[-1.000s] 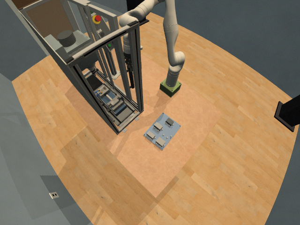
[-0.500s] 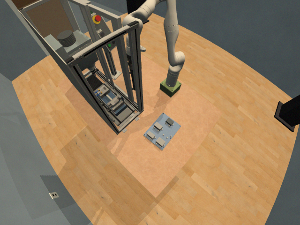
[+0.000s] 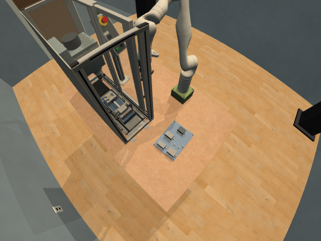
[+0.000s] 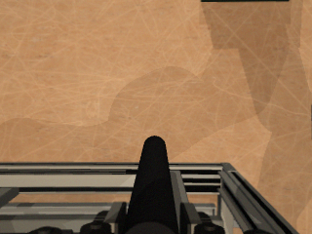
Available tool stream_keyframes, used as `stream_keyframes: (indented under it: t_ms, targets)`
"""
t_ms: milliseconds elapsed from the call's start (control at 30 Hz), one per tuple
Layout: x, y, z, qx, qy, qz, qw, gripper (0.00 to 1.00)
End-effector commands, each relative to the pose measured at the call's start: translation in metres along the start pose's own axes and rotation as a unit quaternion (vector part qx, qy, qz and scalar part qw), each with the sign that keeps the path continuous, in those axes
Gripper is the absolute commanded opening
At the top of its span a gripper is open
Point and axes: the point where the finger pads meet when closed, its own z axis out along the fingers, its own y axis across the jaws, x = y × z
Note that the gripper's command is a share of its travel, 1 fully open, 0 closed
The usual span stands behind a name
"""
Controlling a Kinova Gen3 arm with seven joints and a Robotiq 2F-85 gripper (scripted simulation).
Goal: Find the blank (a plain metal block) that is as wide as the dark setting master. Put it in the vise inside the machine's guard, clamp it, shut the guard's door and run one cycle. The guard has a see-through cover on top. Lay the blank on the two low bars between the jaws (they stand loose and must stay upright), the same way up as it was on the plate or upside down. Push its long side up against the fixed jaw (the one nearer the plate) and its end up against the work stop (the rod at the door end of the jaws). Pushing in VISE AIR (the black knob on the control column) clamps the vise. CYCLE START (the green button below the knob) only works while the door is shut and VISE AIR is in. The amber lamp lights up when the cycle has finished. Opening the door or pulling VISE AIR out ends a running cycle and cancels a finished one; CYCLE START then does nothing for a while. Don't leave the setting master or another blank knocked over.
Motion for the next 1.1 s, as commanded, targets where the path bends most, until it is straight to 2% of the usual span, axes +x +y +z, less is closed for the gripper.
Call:
stream_keyframes:
  t_ms: [0,400,567,1067]
  targets:
    - [0.001,0.031,0.001,-0.003,0.002,-0.002,1.0,0.39]
    - [0.001,0.031,0.001,-0.003,0.002,-0.002,1.0,0.39]
    - [0.002,0.064,0.001,-0.003,0.002,-0.002,1.0,0.39]
    - [0.001,0.062,0.0,-0.002,0.001,-0.001,1.0,0.39]
